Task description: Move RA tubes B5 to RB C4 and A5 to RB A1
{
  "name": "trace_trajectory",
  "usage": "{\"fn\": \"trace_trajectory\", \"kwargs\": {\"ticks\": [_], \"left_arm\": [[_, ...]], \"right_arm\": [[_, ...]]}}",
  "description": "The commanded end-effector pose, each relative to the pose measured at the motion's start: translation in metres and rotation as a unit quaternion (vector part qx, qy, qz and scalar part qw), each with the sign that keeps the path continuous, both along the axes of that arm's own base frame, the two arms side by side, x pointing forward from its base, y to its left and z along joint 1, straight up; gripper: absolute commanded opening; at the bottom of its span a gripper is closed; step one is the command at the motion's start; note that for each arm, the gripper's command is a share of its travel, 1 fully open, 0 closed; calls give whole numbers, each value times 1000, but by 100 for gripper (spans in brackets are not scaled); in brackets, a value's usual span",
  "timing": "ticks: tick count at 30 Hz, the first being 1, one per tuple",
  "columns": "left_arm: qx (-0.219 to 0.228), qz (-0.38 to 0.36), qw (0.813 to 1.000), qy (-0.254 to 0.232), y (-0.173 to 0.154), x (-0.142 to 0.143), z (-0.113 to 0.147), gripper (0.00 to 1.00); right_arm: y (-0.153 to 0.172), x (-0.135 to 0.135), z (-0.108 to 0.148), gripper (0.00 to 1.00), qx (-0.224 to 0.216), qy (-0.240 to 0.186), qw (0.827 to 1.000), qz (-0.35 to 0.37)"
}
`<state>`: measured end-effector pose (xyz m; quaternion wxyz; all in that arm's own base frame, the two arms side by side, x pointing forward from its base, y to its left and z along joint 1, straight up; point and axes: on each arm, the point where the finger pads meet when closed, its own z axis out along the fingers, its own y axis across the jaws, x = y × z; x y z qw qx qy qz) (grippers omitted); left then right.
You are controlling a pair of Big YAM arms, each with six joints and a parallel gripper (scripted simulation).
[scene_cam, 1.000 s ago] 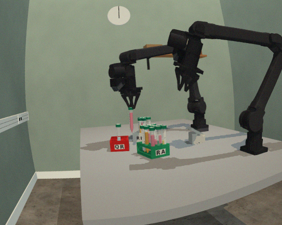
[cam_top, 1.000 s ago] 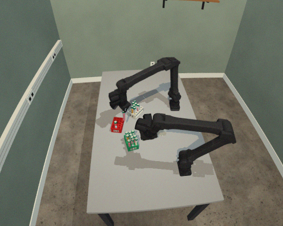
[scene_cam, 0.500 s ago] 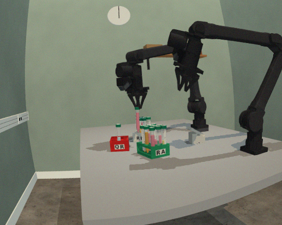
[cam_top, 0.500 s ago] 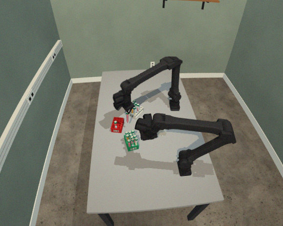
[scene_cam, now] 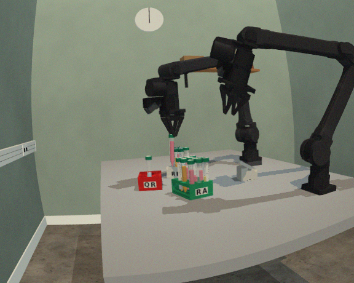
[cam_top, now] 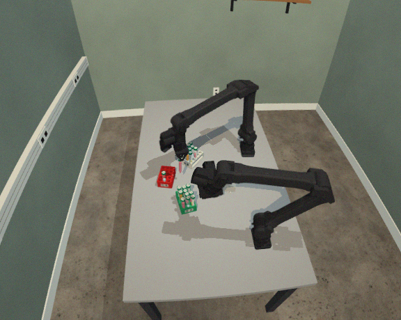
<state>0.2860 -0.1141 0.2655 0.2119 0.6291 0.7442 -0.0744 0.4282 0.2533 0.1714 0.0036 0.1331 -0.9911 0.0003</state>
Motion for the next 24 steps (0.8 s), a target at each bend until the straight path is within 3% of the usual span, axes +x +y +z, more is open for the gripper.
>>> {"fn": "trace_trajectory", "kwargs": {"ticks": [1,24], "left_arm": [[-4,0,1000,-18,-1,7,16,30],[-4,0,1000,-18,-1,7,16,30]], "right_arm": [[1,5,17,0,13,-24,997,-66],[-53,-40,21,0,6,-15,998,-60]]}}
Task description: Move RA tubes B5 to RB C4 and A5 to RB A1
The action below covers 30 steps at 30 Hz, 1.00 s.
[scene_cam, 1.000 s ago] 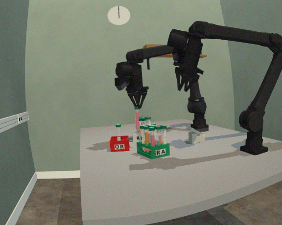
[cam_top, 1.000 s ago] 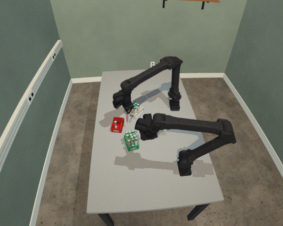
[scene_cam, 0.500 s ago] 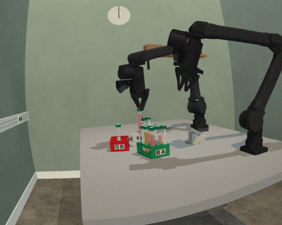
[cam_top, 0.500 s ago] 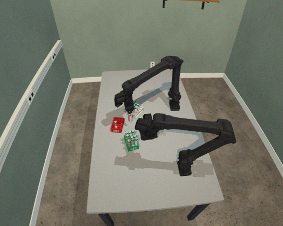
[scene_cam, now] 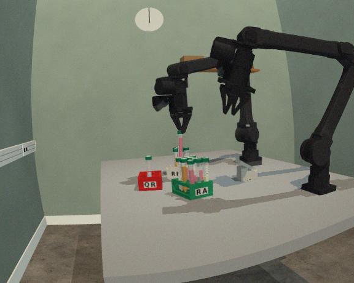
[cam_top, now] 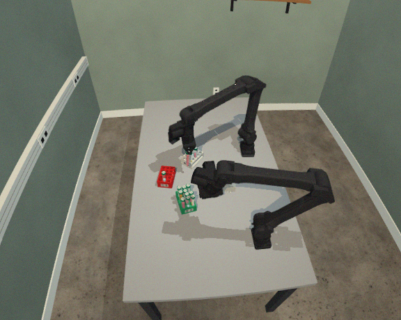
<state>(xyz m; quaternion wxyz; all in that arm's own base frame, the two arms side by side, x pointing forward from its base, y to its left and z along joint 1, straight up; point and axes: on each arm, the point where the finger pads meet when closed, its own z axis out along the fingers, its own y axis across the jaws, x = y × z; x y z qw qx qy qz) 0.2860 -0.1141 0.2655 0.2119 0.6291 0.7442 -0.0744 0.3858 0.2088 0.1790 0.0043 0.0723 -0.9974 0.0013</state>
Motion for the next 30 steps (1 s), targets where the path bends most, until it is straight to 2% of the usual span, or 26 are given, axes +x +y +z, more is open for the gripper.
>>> {"fn": "trace_trajectory", "kwargs": {"ticks": [1,16,17,18,30], "left_arm": [[-4,0,1000,-18,-1,7,16,30],[-4,0,1000,-18,-1,7,16,30],[-4,0,1000,-18,-1,7,16,30],[-4,0,1000,-18,-1,7,16,30],[-4,0,1000,-18,-1,7,16,30]], "right_arm": [[-10,2,13,0,9,-19,1000,1],[-43,-29,10,0,6,-15,1000,1],[-40,-20,25,0,14,-32,999,1],[-48,-34,10,0,5,-13,1000,1],[-78,-62,6,0,4,-10,1000,1]]}}
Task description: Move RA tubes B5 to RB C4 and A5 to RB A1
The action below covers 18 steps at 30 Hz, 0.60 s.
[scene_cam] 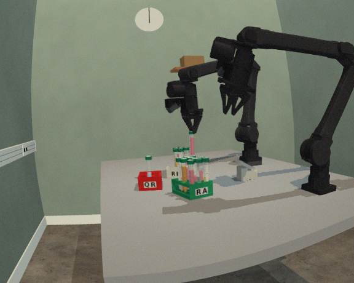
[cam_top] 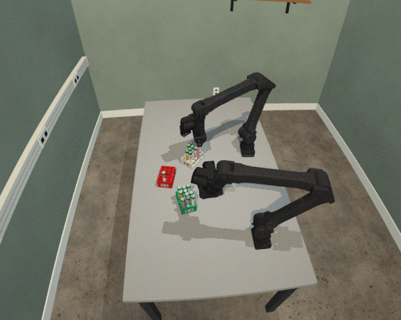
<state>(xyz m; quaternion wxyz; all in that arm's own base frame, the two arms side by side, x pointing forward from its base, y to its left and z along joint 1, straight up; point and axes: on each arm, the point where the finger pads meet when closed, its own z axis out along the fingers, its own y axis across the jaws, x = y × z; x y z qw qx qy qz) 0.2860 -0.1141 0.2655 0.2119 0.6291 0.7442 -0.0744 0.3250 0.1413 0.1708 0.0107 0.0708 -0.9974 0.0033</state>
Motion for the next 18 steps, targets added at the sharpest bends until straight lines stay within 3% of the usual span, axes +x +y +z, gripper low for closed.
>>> {"fn": "trace_trajectory", "kwargs": {"ticks": [1,3,4,5,18], "left_arm": [[-4,0,1000,-18,-1,7,16,30],[-4,0,1000,-18,-1,7,16,30],[-4,0,1000,-18,-1,7,16,30],[-4,0,1000,-18,-1,7,16,30],[-4,0,1000,-18,-1,7,16,30]], "right_arm": [[-13,-4,15,0,5,-15,1000,3],[-13,-4,15,0,5,-15,1000,3],[-11,6,30,0,13,-35,999,3],[-18,-8,15,0,6,-16,1000,3],[-50,-38,13,0,5,-14,1000,3]]}}
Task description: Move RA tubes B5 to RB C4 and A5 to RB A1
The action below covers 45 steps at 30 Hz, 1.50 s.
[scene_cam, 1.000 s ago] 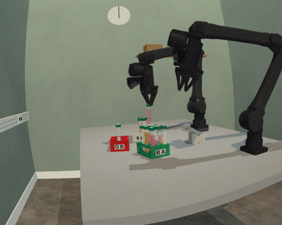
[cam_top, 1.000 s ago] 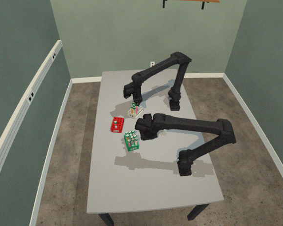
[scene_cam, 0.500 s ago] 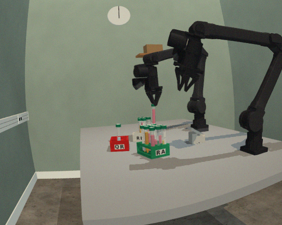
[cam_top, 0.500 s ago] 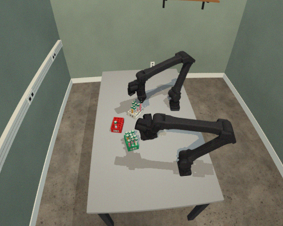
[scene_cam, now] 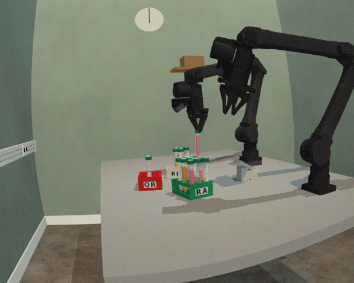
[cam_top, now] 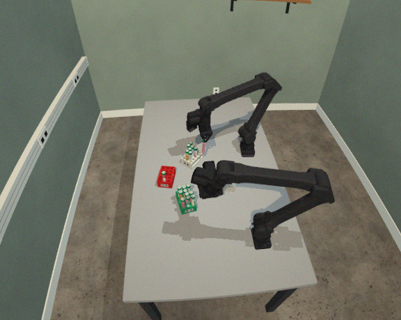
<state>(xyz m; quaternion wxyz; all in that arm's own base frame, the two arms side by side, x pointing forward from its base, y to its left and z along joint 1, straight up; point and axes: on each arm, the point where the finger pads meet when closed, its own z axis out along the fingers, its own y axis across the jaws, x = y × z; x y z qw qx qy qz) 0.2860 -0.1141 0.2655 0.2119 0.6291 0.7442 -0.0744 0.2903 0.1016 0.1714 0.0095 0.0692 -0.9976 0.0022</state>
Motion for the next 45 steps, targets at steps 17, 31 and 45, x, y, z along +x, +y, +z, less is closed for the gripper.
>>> {"fn": "trace_trajectory", "kwargs": {"ticks": [17,31,45], "left_arm": [[-4,0,1000,-18,-1,7,16,30],[-4,0,1000,-18,-1,7,16,30],[-4,0,1000,-18,-1,7,16,30]], "right_arm": [[-25,23,24,0,10,-40,999,4],[-39,40,21,0,9,-40,999,4],[-52,56,20,0,7,-40,999,4]]}}
